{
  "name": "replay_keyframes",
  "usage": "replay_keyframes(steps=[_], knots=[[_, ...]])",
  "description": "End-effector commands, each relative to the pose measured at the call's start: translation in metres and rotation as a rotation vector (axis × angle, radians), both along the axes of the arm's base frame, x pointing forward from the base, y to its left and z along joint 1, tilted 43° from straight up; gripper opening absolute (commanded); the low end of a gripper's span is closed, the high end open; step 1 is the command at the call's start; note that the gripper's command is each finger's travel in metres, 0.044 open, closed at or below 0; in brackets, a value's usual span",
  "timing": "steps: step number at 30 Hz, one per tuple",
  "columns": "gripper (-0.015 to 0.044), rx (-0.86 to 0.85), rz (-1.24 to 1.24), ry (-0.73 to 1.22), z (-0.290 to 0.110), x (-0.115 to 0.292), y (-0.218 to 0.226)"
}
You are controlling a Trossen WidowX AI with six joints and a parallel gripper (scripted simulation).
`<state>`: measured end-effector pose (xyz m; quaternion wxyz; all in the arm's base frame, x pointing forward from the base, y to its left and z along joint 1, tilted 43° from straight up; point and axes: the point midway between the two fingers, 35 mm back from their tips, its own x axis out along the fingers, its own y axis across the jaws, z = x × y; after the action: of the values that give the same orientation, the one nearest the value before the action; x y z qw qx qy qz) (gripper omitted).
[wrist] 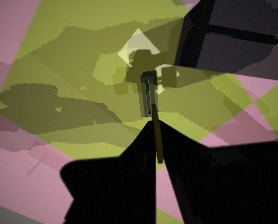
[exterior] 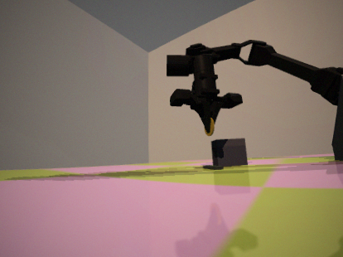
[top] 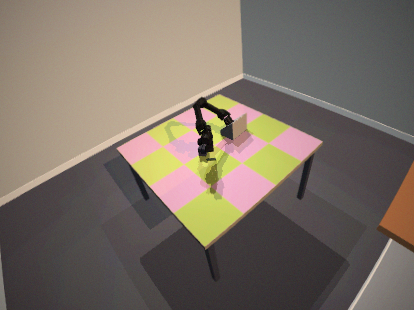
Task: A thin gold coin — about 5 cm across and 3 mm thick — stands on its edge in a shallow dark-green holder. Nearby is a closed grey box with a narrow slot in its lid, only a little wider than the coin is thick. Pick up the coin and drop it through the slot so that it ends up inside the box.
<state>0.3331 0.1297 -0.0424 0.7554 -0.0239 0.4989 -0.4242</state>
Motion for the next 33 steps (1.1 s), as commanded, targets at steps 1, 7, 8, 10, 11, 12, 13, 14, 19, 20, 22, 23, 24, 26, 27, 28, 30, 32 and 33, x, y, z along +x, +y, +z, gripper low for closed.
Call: replay_keyframes(steps=[1,7,8,10,11,12,13,14,19,20,22,23,24,26,27,28,30,32,33], knots=[[0.0000,0.006,-0.005,-0.007,0.0086,-0.0011,0.0069],[0.0000,-0.001,0.032,0.026,0.0119,-0.0019,0.0089],[0.0000,-0.006,0.057,0.049,0.0120,-0.0017,0.0088],[0.0000,-0.016,0.107,0.094,0.0124,-0.0014,0.0085],[0.0000,-0.021,0.132,0.116,0.0126,-0.0012,0.0083],[0.0000,-0.026,0.157,0.139,0.0127,-0.0010,0.0082],[0.0000,-0.031,0.182,0.162,0.0129,-0.0009,0.0081],[0.0000,-0.035,0.207,0.184,0.0131,-0.0007,0.0079],[0.0000,-0.060,0.332,0.297,0.0140,0.0001,0.0072],[0.0000,-0.065,0.357,0.319,0.0142,0.0003,0.0071],[0.0000,-0.075,0.407,0.364,0.0145,0.0006,0.0068],[0.0000,-0.080,0.432,0.387,0.0147,0.0008,0.0066],[0.0000,-0.085,0.457,0.409,0.0149,0.0009,0.0065],[0.0000,-0.094,0.507,0.455,0.0152,0.0013,0.0062],[0.0000,-0.099,0.532,0.477,0.0154,0.0014,0.0061],[0.0000,-0.104,0.557,0.500,0.0156,0.0016,0.0059],[0.0000,-0.114,0.607,0.545,0.0160,0.0019,0.0056],[0.0000,-0.124,0.657,0.590,0.0163,0.0022,0.0053],[0.0000,-0.129,0.682,0.612,0.0165,0.0024,0.0052]])
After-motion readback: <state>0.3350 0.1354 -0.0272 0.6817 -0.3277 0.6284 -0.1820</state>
